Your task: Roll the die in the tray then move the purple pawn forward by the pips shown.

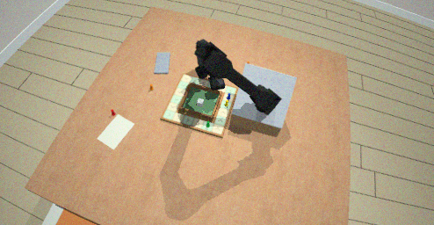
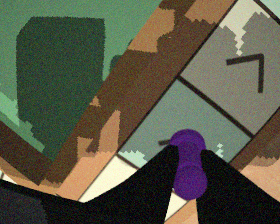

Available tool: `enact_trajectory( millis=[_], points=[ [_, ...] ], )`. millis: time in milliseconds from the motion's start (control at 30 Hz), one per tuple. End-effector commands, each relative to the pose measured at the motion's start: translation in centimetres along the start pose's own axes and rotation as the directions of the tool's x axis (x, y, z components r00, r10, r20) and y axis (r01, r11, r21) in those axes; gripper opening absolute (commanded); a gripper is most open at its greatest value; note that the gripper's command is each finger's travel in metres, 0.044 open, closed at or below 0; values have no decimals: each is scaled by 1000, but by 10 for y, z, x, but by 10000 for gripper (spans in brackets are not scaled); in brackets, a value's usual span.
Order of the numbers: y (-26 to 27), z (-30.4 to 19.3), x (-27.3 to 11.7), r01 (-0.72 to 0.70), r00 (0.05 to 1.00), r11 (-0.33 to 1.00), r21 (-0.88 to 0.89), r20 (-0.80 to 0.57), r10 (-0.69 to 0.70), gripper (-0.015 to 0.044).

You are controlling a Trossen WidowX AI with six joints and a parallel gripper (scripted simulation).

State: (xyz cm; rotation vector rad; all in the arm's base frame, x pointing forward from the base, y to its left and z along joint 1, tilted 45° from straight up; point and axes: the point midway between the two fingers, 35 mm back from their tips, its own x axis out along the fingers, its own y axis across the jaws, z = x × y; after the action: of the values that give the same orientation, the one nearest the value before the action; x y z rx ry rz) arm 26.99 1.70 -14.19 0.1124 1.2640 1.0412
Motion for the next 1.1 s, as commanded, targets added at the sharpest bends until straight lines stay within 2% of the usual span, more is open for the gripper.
enact_trajectory(
  millis=[0, 133, 667, 833, 1067],
  points=[
    [0, 1, 0, -1, 1000, 1000, 2, 6, 1, 2],
    [-2, 2, -10, 2, 1000, 1000, 2, 5, -2, 0],
    [2, -2, -127, 4, 1000, 1000, 2, 1, -4, 0],
    [0, 0, -127, 5, 1000, 1000, 2, 1, -5, 0],
    [-22, 28, -115, 12, 1000, 1000, 3, 0, -12, 0]
  ],
)
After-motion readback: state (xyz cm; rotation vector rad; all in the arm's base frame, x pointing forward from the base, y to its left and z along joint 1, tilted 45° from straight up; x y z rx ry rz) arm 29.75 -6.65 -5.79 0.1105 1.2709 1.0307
